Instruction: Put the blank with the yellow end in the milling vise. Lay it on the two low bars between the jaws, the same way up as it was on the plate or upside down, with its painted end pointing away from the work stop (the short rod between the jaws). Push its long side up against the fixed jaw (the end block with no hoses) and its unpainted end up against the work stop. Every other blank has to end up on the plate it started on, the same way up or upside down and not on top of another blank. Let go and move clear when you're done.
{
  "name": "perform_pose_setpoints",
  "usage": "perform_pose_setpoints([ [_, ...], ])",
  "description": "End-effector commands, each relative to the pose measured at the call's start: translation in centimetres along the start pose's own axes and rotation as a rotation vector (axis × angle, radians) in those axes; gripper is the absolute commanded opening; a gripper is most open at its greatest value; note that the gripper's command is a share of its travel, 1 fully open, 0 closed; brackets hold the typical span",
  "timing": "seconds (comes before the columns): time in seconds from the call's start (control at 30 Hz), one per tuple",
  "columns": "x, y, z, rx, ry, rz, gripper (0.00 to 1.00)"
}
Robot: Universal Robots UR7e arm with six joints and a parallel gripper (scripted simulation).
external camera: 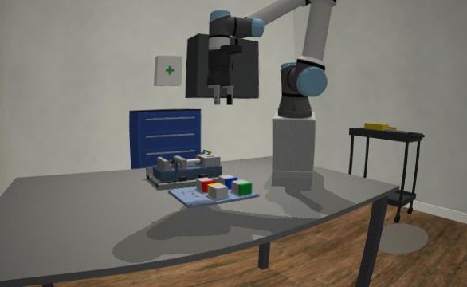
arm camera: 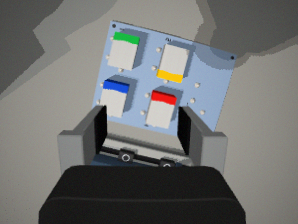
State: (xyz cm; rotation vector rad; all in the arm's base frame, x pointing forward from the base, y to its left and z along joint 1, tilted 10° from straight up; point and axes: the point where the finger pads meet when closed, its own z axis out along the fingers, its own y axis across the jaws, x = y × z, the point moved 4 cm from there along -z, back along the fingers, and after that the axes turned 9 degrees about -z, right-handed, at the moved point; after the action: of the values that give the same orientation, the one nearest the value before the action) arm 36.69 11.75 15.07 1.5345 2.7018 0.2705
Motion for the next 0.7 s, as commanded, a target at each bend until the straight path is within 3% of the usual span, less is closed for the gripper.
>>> perform_pose_setpoints([
  [0.0,-0.02,0.02,-0.03,-0.001,0.000,-0.003,1.00],
  [0.07,-0.02,0.02,-0.03,-0.001,0.000,-0.003,1.00],
  [0.23,0.10,0.09,-0.16,-0.001,0.000,0.227,1.00],
  [0.67,0.10,0.09,-0.15,-0.001,0.000,0.273,1.00],
])
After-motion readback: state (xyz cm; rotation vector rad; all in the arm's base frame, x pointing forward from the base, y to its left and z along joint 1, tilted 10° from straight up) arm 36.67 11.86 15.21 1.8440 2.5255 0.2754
